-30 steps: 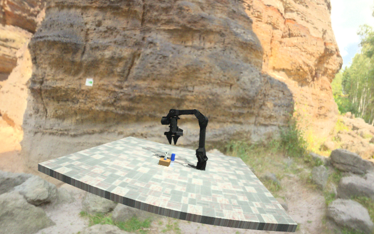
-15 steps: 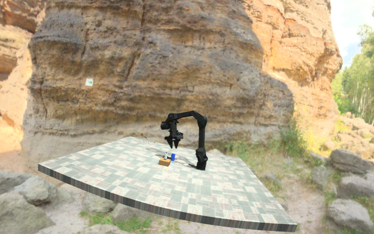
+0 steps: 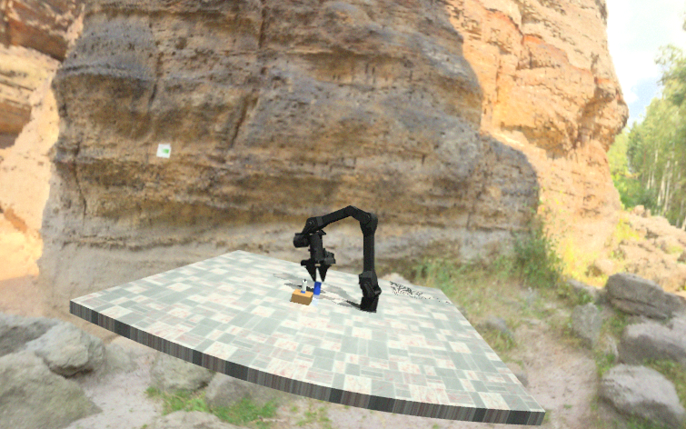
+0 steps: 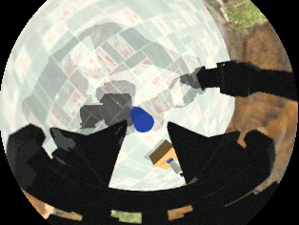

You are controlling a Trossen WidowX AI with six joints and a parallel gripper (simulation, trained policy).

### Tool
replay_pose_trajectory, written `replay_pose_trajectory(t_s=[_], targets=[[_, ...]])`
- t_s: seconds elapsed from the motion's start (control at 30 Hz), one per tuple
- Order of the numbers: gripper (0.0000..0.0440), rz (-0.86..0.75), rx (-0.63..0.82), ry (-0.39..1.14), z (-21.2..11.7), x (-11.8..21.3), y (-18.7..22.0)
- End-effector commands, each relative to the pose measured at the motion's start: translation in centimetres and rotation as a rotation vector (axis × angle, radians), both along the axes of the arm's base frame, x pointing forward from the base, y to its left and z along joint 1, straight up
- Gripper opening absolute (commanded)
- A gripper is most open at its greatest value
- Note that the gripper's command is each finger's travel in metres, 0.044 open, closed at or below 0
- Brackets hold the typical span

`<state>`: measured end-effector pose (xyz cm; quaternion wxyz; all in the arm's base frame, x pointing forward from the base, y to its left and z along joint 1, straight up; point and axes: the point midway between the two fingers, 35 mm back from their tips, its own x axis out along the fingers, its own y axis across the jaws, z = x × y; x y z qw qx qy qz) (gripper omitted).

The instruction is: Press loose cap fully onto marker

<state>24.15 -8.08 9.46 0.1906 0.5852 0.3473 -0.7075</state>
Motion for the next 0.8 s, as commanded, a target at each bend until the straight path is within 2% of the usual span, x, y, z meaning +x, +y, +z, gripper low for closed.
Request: replay_pose_trajectory(t_s=[0.0,0.37,0.43,0.6,0.77], targets=[[0.0271,0.026,0.004,0.013,-1.5,-0.3,0.1],[0.0241,0.092,-0.005,0.007,-3.6,-0.7,0.2],[0.0222,0.102,-0.010,0.002,-3.8,-0.7,0.3],[0.0107,0.124,-0.037,-0.033,-3.0,-0.3,0.1],[0.0100,0.146,-0.072,-0.094,-1.5,0.8,0.0]])
